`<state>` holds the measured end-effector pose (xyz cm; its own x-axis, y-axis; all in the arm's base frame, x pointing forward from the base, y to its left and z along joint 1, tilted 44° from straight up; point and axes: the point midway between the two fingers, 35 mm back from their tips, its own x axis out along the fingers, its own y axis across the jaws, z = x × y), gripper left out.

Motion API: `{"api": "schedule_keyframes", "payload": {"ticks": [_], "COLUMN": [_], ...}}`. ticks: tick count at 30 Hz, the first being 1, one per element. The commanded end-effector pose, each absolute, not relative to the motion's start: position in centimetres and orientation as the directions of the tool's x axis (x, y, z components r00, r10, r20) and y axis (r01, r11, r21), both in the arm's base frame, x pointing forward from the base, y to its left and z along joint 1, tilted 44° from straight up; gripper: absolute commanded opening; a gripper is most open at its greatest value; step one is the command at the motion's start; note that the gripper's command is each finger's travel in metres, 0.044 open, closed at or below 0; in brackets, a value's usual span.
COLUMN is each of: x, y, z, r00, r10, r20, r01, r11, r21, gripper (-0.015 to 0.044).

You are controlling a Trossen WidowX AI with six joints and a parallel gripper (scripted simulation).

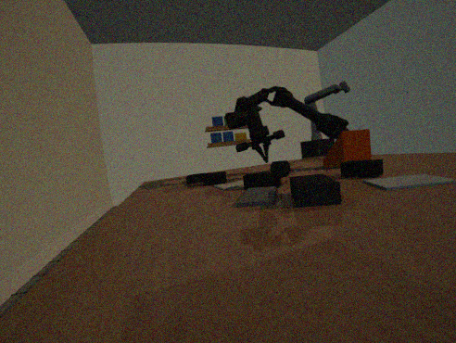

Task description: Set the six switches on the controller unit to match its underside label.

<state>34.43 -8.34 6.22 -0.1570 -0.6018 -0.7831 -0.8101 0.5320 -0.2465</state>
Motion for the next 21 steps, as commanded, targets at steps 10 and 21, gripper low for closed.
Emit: {"api": "schedule_keyframes", "payload": {"ticks": [10, 21], "x": [34.4, 34.3], "y": [-10.2, -11.0], "z": [4.0, 3.2], "r00": [-0.167, -0.168], "r10": [-0.602, -0.602], "r20": [-0.781, -0.78], "r01": [-0.815, -0.815], "r11": [0.531, 0.53], "r21": [-0.234, -0.234], "gripper": [0.0, 0.0]}}
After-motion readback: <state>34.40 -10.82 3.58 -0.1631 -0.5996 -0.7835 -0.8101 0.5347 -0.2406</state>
